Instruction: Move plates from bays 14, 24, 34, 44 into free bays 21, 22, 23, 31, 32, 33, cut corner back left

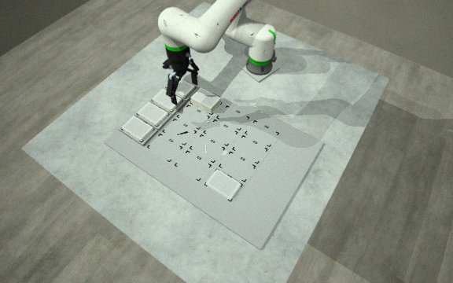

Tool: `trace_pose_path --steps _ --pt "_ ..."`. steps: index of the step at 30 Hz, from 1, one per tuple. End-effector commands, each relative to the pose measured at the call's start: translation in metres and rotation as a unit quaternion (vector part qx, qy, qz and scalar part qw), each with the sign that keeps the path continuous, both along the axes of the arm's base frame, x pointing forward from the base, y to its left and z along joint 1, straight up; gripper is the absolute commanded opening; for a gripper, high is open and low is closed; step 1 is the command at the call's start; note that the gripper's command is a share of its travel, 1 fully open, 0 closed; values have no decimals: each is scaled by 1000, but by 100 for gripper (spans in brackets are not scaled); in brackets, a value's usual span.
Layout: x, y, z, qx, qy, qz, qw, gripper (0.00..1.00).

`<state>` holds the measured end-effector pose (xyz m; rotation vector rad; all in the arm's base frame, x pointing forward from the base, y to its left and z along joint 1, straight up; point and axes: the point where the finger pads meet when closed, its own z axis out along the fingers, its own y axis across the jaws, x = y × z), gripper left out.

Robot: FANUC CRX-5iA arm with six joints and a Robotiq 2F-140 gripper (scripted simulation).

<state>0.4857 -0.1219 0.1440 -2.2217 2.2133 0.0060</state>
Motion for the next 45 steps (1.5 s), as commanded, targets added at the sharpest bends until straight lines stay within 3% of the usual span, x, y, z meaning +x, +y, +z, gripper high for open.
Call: trace_pose_path --steps 1,36,45 --pt "0 0 1 0 -1 0 1000 100" --pt "0 0 1 0 -1 0 1000 100" --pt "0 28 1 0 -1 0 1000 100"
